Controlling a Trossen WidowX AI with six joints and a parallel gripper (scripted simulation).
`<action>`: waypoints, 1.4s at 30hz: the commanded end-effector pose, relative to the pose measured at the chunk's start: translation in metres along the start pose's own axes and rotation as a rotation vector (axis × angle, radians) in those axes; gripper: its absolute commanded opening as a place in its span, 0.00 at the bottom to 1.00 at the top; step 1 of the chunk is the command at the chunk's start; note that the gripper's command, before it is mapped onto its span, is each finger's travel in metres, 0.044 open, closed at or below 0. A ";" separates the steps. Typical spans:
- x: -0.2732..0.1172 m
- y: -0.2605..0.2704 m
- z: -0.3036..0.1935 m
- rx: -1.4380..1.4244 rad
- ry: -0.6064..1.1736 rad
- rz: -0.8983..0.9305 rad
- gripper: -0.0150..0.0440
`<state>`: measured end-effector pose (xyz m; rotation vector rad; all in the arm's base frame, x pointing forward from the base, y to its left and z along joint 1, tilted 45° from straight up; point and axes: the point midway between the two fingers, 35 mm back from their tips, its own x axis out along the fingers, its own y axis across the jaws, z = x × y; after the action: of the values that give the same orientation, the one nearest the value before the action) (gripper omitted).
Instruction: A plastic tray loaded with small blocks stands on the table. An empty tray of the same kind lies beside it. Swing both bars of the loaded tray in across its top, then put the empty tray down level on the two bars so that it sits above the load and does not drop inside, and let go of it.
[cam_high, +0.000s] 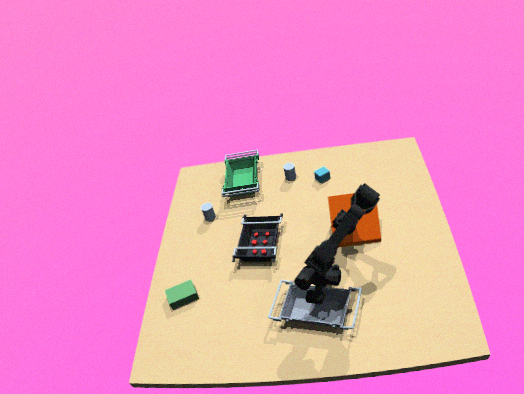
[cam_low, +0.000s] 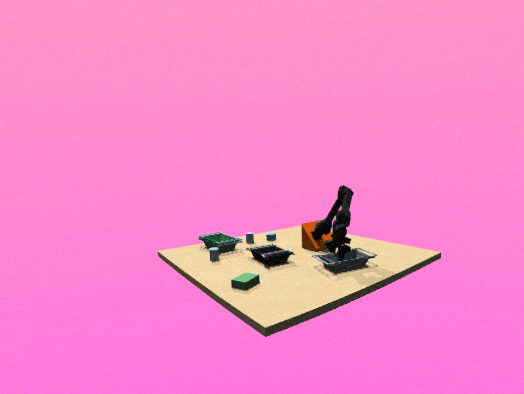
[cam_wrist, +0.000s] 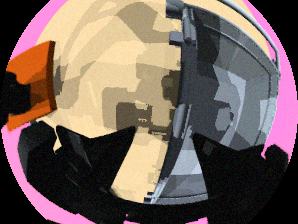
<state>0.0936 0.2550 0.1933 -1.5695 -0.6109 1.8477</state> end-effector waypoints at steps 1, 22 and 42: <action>0.001 0.001 0.000 0.006 0.002 0.002 0.78; 0.001 0.001 0.000 0.006 0.002 0.002 0.47; -0.010 0.000 -0.003 0.004 0.003 0.006 0.25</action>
<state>0.0945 0.2526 0.1950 -1.5672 -0.6071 1.8494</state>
